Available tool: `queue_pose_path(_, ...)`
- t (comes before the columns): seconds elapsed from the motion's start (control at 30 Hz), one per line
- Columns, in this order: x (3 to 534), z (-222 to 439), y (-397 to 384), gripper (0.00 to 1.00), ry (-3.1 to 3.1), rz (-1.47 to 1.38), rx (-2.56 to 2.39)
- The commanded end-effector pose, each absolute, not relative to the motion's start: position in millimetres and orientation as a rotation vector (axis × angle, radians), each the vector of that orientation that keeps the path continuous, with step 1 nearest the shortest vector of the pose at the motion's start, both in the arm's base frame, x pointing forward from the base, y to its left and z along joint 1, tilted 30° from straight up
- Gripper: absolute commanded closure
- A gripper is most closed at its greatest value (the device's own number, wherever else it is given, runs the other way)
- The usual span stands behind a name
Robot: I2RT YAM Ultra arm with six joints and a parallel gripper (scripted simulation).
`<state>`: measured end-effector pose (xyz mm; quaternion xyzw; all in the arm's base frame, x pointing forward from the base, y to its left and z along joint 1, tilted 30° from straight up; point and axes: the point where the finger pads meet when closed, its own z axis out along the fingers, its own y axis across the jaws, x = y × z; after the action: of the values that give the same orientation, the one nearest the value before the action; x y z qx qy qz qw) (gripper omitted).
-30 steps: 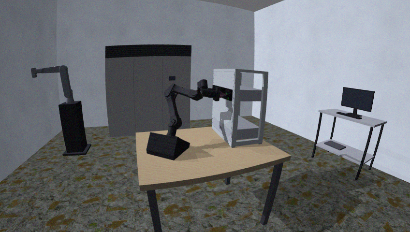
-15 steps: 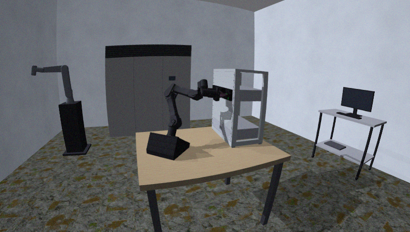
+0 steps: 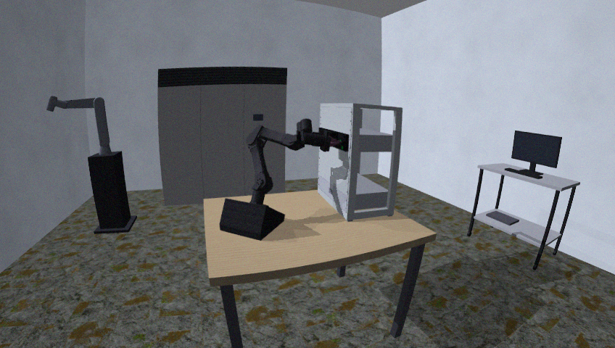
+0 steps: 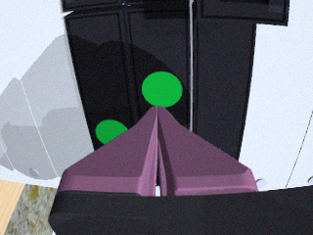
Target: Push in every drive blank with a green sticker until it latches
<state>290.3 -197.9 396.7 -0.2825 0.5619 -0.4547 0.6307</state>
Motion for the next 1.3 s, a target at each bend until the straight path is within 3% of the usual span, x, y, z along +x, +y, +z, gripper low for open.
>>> queue_pose_path(0.0,289,437,-208,1.00,1.211,-1.163,-0.605)
queue_pose_path(0.57,288,437,-208,1.00,1.211,-1.160,-0.603)
queue_pose_path(0.8,263,444,-201,1.00,1.188,-1.197,-0.601)
queue_pose_path(1.27,195,395,-195,1.00,1.251,-1.136,-0.579)
